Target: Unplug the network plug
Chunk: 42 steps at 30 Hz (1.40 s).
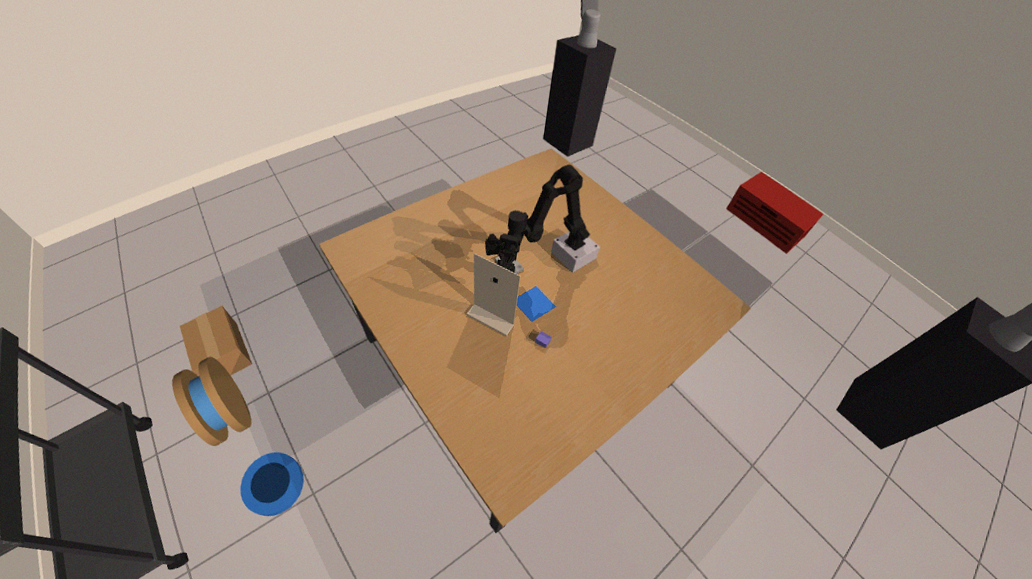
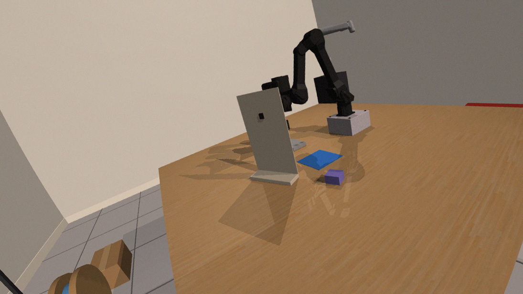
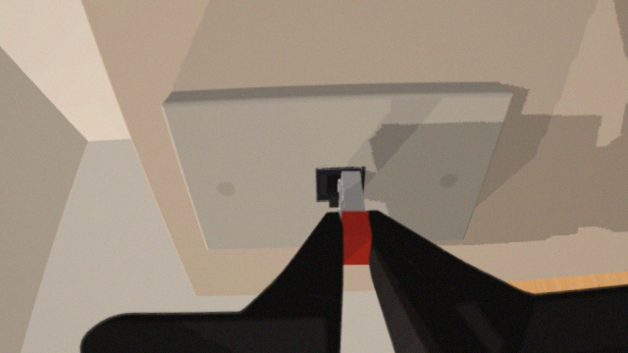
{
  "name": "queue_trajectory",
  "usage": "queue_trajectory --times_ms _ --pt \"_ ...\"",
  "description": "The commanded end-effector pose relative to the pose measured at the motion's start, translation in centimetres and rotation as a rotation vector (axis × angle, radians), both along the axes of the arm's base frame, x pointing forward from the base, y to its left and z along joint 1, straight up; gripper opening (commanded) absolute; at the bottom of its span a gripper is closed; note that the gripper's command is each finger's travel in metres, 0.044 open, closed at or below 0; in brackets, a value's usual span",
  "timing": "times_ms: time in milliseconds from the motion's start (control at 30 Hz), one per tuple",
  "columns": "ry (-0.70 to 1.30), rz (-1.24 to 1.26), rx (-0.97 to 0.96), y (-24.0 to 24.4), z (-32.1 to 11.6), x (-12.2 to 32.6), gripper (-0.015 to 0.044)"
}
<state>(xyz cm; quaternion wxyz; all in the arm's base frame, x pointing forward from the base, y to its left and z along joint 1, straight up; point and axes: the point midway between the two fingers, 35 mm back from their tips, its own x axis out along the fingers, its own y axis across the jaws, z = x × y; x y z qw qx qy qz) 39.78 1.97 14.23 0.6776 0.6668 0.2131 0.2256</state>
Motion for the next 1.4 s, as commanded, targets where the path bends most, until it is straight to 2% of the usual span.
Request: queue_trajectory --times_ms 0,1367 --pt "0.005 0.001 0.003 -0.1 -0.1 -0.4 0.0000" --pt "0.007 0.001 0.001 -2.0 -0.2 -3.1 0.0000"
